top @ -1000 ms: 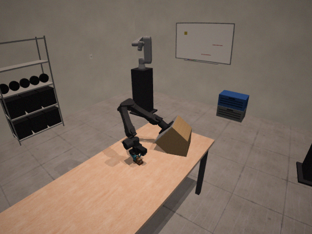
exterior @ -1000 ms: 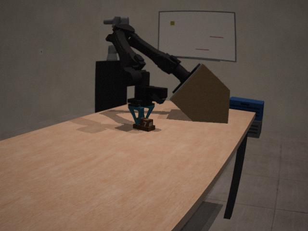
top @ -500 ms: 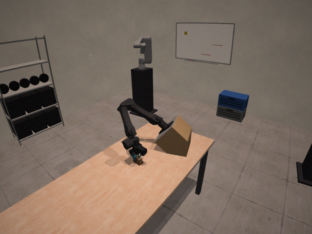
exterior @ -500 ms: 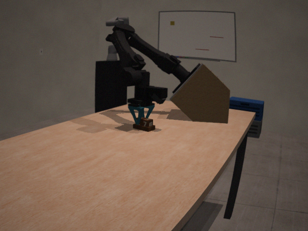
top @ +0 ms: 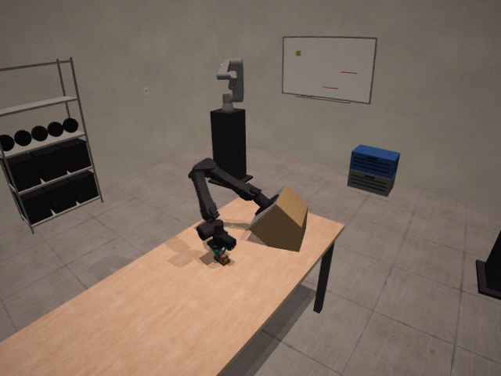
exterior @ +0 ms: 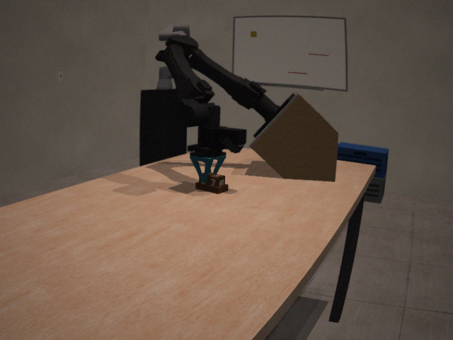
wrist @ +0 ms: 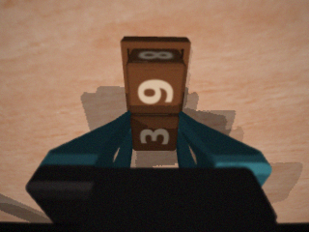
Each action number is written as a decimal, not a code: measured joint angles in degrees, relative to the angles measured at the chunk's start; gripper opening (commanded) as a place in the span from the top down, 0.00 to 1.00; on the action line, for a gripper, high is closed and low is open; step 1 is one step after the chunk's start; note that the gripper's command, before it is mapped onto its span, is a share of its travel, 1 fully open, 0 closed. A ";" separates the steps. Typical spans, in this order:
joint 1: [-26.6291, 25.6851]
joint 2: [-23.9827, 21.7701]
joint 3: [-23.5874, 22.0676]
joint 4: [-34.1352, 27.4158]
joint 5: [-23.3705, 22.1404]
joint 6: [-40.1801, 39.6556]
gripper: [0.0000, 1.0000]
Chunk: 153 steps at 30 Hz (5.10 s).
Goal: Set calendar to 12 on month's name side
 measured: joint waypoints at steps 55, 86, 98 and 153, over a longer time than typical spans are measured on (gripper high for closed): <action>14.36 -7.21 8.66 -32.68 2.43 21.35 0.73; 18.71 4.76 14.10 -32.96 2.21 63.80 0.73; 21.14 10.93 17.20 -32.79 1.97 88.15 0.73; 18.64 21.94 17.77 -22.58 2.05 121.68 0.73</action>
